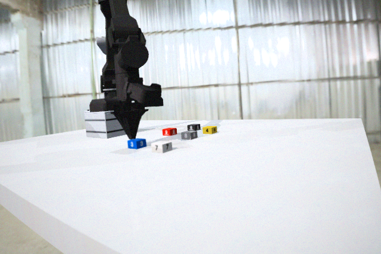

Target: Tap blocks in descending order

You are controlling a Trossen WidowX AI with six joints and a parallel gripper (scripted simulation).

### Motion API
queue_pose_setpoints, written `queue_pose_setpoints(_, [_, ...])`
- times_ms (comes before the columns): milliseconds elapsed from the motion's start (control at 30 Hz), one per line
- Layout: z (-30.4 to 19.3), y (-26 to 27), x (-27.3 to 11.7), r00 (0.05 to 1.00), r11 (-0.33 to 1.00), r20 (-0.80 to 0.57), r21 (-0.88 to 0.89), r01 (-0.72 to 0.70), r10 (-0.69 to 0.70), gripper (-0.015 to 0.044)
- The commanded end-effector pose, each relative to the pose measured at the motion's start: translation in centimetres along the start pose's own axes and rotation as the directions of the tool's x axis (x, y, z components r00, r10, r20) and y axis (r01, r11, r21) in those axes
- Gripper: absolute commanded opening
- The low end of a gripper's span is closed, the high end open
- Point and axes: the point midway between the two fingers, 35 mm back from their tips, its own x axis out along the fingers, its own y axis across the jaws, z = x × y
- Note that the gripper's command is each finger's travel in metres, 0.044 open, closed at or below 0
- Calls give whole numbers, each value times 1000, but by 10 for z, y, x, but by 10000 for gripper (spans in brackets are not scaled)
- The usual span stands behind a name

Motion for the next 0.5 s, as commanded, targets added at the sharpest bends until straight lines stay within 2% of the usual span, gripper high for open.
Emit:
queue_pose_setpoints(0, [-2,2,8,1000,1000,-5,-4,-9,9,20])
queue_pose_setpoints(200, [-2,2,8,1000,1000,-5,-4,-9,9,20])
queue_pose_setpoints(333, [-1,1,-20,1000,1000,-5,-4,-8,8,20])
queue_pose_setpoints(467, [-1,1,-22,1000,1000,-5,-4,-9,9,20])
